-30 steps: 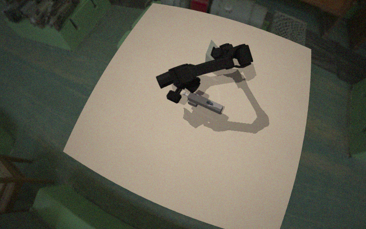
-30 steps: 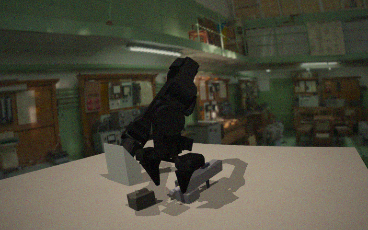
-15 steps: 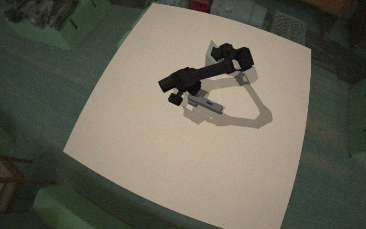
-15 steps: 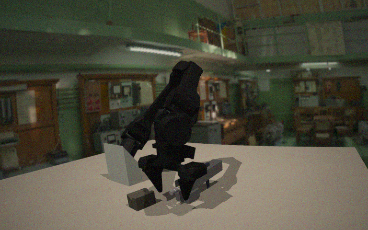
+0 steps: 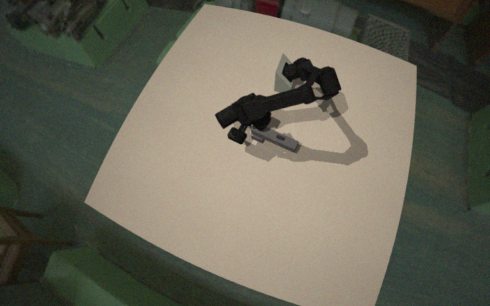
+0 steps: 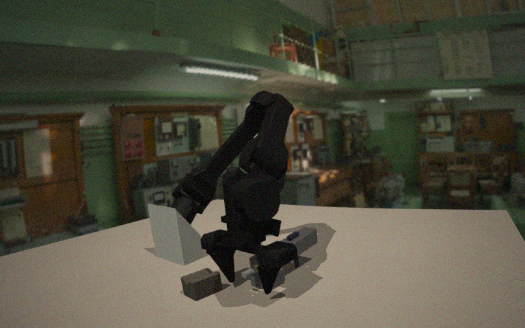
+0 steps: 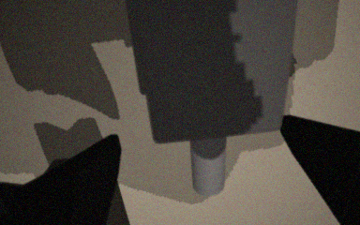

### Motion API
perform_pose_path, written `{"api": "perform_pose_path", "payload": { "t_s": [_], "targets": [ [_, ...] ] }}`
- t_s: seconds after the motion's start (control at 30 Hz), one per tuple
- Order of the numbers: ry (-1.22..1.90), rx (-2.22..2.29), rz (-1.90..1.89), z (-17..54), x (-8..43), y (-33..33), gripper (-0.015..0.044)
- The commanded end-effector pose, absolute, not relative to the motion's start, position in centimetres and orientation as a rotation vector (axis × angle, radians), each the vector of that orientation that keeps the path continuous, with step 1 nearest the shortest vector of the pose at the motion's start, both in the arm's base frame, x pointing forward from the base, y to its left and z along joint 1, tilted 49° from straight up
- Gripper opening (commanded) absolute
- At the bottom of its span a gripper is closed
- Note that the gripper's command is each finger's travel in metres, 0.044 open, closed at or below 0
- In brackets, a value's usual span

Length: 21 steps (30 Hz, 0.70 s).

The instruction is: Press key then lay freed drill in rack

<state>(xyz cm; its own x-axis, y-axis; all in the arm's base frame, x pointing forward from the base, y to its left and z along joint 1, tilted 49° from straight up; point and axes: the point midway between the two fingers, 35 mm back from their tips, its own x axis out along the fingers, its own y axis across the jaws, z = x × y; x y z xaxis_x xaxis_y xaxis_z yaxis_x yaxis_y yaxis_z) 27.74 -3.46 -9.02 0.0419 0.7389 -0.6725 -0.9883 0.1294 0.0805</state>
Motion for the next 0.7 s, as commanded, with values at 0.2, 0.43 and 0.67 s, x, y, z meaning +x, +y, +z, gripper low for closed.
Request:
{"api": "perform_pose_path", "payload": {
  "t_s": [0.2, 0.43, 0.67],
  "targets": [
    [0.663, -0.470, 1.398, -9.04, 27.73, -3.41, 0.0282],
    [0.663, -0.470, 1.398, -9.04, 27.73, -3.41, 0.0099],
    [0.663, -0.470, 1.398, -9.04, 27.73, -3.41, 0.0013]
  ]
}}
